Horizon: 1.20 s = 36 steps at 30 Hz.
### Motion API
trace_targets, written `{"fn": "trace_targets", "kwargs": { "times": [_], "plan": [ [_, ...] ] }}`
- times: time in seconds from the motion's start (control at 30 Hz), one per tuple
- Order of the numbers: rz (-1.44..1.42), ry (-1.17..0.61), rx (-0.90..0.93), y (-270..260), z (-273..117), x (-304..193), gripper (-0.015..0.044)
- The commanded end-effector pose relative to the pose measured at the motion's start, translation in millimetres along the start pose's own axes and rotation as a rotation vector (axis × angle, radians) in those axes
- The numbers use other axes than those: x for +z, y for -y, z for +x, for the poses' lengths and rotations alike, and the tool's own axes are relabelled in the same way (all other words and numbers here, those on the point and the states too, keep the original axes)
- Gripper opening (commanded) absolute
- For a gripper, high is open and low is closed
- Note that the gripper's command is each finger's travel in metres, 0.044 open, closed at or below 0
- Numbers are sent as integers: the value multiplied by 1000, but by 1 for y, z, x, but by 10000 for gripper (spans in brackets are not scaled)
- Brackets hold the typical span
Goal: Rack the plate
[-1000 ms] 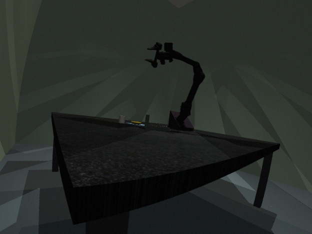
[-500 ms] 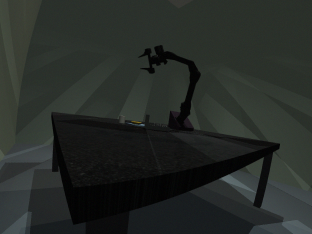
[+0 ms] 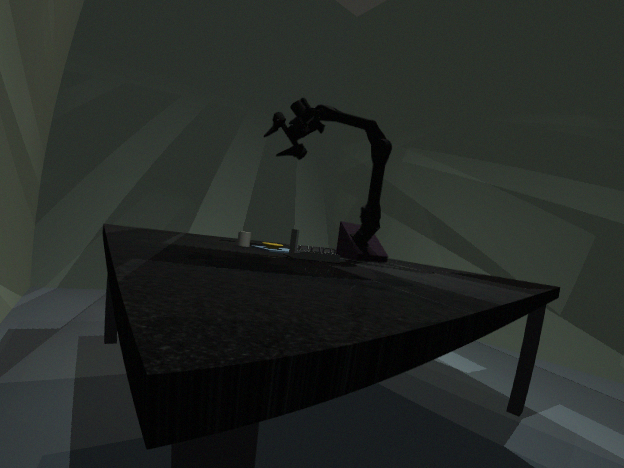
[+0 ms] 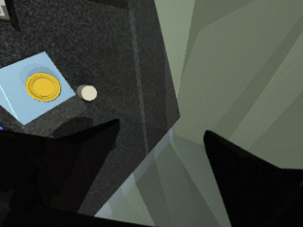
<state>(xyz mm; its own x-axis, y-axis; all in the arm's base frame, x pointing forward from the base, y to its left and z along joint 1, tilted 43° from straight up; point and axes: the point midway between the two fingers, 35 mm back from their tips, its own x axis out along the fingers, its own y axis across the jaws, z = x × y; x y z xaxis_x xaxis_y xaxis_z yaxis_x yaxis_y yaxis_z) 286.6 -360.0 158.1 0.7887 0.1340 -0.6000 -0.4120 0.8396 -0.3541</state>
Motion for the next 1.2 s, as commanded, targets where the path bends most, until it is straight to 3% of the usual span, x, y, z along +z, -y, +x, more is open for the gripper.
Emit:
{"fn": "trace_targets", "kwargs": {
  "times": [0.0, 0.6, 1.17],
  "plan": [
    [105, -22, 65, -10, 13, -1, 400],
    [589, -210, 389, -77, 66, -4, 400],
    [968, -534, 661, -143, 90, 2, 400]
  ]
}}
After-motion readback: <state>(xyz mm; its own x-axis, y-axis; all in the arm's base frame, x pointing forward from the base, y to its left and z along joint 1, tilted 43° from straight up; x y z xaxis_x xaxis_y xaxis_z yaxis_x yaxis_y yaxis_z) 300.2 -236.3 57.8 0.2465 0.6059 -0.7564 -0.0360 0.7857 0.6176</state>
